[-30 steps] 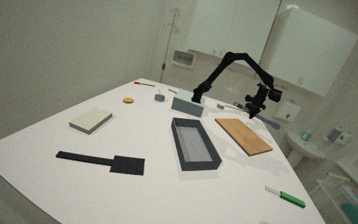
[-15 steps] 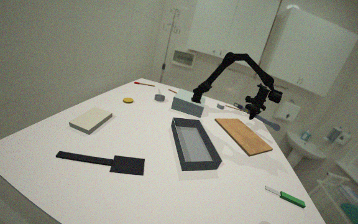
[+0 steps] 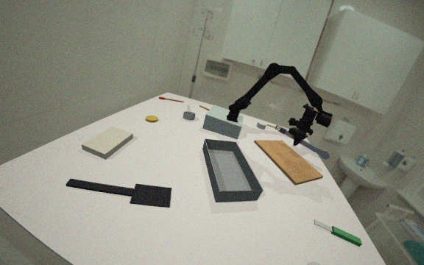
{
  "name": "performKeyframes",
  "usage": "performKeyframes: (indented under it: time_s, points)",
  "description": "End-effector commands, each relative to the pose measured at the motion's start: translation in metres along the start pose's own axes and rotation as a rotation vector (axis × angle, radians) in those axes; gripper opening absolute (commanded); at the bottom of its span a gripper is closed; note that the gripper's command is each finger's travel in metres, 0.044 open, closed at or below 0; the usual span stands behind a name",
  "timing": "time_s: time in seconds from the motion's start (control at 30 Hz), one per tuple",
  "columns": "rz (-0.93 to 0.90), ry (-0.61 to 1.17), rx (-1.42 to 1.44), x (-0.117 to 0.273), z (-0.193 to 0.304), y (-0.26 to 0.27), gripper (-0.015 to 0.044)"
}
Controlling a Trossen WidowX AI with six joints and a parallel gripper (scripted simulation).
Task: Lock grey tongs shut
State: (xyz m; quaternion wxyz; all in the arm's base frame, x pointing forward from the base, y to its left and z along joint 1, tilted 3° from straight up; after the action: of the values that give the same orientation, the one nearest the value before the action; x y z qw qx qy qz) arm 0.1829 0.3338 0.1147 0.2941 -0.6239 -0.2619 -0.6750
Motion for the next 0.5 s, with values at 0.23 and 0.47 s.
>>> performKeyframes:
  time_s: [0.23, 0.47]
  points:
    - [0.004, 0.000, 0.006, -0.017, 0.000, 0.000, -0.0150]
    - [0.004, 0.000, 0.006, -0.028, 0.000, 0.000, -0.0150]
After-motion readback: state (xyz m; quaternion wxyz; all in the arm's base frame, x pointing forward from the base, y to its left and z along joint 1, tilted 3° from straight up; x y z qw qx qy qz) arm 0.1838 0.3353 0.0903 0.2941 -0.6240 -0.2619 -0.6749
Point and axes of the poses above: the point midway between the two fingers, 35 mm back from their tips, its own x axis back along the fingers, its own y axis across the jaws, z = x × y, the point moved 4 cm from there along x, back along the fingers, and after that the axes turned 11 degrees about x, right-handed, at the moved point
